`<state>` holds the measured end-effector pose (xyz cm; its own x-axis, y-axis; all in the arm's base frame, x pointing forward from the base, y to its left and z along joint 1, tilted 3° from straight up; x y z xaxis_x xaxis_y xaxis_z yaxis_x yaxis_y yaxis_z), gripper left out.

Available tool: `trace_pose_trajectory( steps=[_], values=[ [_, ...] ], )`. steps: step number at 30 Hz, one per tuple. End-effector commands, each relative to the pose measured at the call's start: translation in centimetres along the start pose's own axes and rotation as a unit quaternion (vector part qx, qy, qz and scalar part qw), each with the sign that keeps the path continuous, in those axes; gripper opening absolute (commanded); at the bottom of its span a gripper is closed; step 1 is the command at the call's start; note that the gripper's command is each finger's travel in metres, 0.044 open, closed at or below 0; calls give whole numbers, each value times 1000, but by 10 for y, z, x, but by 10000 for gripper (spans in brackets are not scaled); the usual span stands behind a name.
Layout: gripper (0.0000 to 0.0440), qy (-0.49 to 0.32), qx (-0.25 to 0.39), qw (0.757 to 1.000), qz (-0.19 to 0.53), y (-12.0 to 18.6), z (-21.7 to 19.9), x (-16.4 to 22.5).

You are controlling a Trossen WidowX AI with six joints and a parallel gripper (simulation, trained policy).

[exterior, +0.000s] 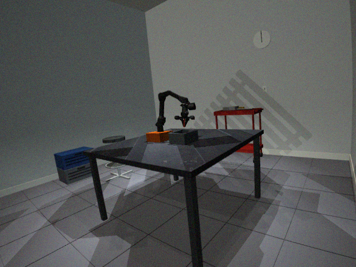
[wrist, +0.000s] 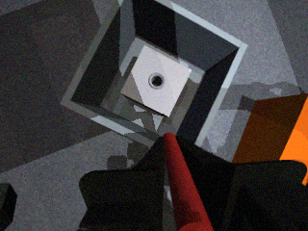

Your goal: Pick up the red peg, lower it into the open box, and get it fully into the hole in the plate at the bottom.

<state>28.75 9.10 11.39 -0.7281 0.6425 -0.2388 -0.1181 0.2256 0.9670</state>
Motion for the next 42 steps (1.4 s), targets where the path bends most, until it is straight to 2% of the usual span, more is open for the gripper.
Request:
trace_pose_trajectory(
  steps=[1, 13, 22, 24, 29, 33, 42],
  values=[
    [0, -6, 1, 1000, -5, -8, -2, -21],
    [0, 12, -6, 1000, 12, -42, -8, -64],
    [6, 50, -18, 998, 40, -72, -10, -71],
    [35, 60, -18, 997, 49, -79, -10, -70],
    [149, 69, -22, 995, 68, -93, -9, -70],
    [171, 80, -29, 994, 65, -93, -8, -82],
    [381, 68, -46, 993, 83, -84, 6, -108]
  ],
)
Point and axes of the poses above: the point midway between the two fingers, 35 mm back from their tips, its own y axis back along the fingers, its own z axis across the jaws, x = y × z, the point moved 3 cm from there along y, back along the fingers, and after that the axes turned 11 degrees about y, right-handed, at the moved point
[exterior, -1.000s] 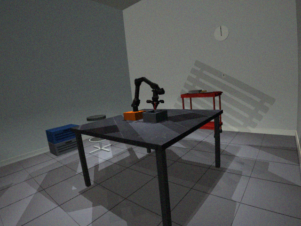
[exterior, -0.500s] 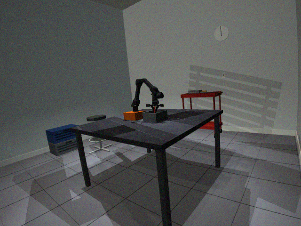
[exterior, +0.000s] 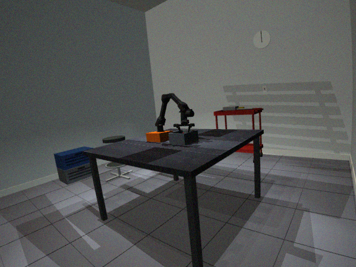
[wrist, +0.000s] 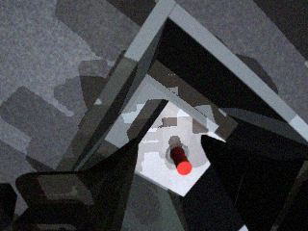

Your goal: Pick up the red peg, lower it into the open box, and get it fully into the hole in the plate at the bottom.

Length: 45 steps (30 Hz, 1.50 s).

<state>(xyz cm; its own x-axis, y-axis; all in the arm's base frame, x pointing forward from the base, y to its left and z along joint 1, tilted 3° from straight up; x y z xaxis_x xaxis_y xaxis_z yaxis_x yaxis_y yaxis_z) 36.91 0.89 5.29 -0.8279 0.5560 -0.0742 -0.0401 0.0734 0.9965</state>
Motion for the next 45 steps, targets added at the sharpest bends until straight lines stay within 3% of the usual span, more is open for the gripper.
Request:
trace_pose_trajectory(
  steps=[1, 3, 16, 45],
  values=[
    [404, -2, -14, 1000, 5, 6, 6, -13],
    [440, -2, -22, 1000, 7, 9, 10, -20],
    [440, 1, -93, 996, -11, 33, 45, -57],
    [440, 2, -94, 995, -12, 33, 46, -58]
  ],
)
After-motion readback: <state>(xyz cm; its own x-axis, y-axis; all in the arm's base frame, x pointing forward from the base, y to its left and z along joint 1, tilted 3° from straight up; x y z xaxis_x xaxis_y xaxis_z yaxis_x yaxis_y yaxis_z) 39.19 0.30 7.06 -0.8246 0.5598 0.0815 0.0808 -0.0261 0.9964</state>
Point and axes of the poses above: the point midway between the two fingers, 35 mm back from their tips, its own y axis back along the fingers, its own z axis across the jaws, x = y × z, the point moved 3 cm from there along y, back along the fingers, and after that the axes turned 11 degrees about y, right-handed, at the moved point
